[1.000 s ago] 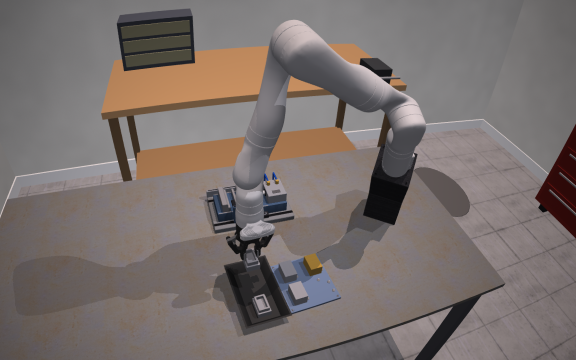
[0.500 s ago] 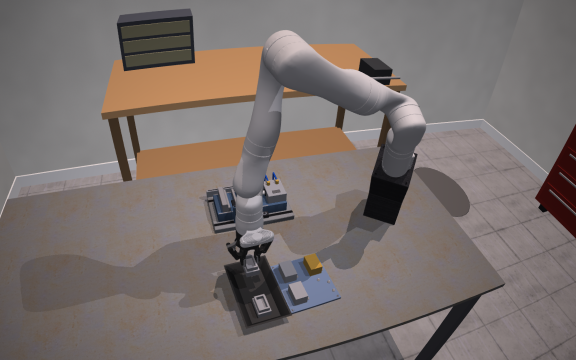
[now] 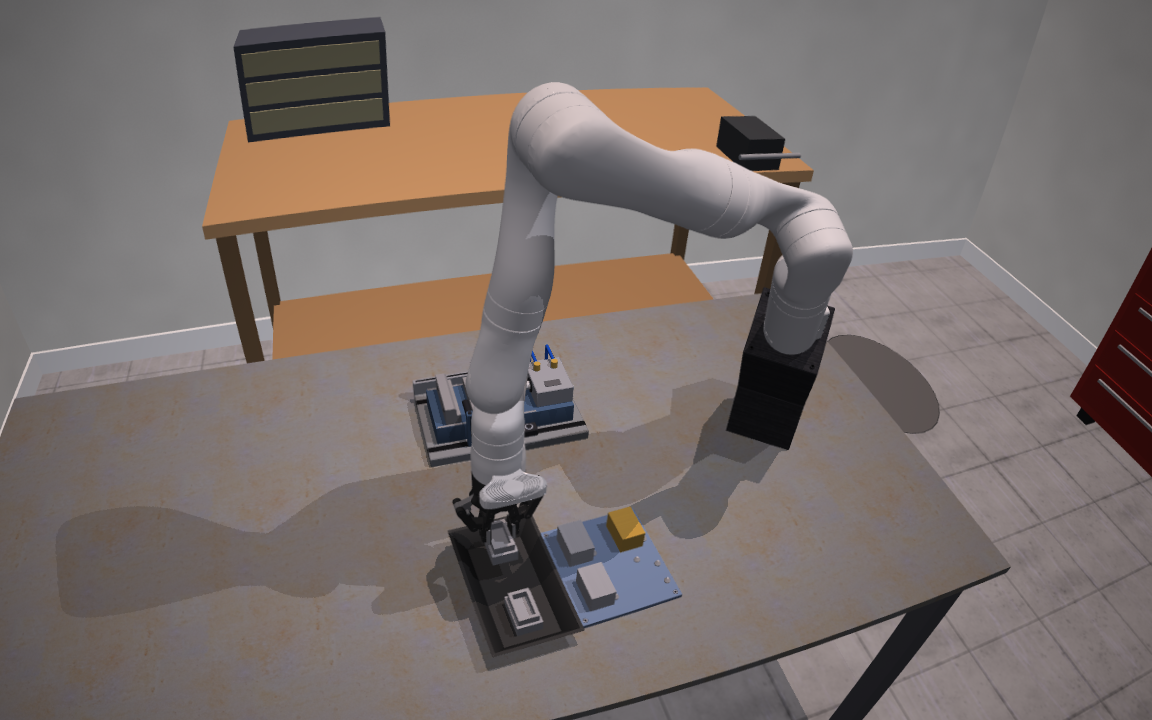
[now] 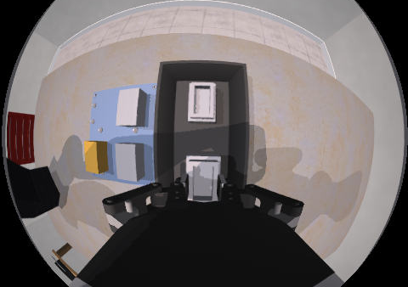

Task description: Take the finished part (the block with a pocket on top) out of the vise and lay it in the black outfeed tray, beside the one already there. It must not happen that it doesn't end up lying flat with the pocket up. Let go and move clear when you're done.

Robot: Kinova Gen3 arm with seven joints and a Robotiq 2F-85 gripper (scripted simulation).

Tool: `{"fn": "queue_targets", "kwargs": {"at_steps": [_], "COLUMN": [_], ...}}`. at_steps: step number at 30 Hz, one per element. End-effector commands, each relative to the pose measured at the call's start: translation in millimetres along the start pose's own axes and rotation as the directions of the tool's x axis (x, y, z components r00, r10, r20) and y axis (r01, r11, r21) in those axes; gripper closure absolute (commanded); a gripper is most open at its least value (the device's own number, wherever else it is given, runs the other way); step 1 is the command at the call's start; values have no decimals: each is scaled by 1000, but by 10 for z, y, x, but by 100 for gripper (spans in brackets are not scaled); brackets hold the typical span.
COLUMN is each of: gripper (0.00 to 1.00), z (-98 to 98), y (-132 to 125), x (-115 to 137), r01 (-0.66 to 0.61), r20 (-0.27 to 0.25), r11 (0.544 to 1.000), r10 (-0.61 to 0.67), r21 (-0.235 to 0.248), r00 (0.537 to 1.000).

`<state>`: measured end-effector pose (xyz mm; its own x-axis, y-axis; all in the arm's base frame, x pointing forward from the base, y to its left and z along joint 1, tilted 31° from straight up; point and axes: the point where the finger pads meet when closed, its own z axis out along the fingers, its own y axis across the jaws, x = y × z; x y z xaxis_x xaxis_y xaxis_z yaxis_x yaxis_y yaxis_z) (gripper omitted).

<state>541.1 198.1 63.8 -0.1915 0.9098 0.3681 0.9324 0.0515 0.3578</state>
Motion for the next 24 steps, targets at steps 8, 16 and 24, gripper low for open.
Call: {"fn": "queue_targets", "kwargs": {"at_steps": [8, 16, 24], "gripper": [100, 100, 100], "z": [159, 238, 268], "y": [-5, -11, -16], "x": [28, 28, 27], "r01": [0, -1, -1], "r20": [-3, -3, -3], "r11": [1000, 1000, 1000], "r10": [0, 1, 1], "r21": [1, 2, 3], "r00": [1000, 1000, 1000]}}
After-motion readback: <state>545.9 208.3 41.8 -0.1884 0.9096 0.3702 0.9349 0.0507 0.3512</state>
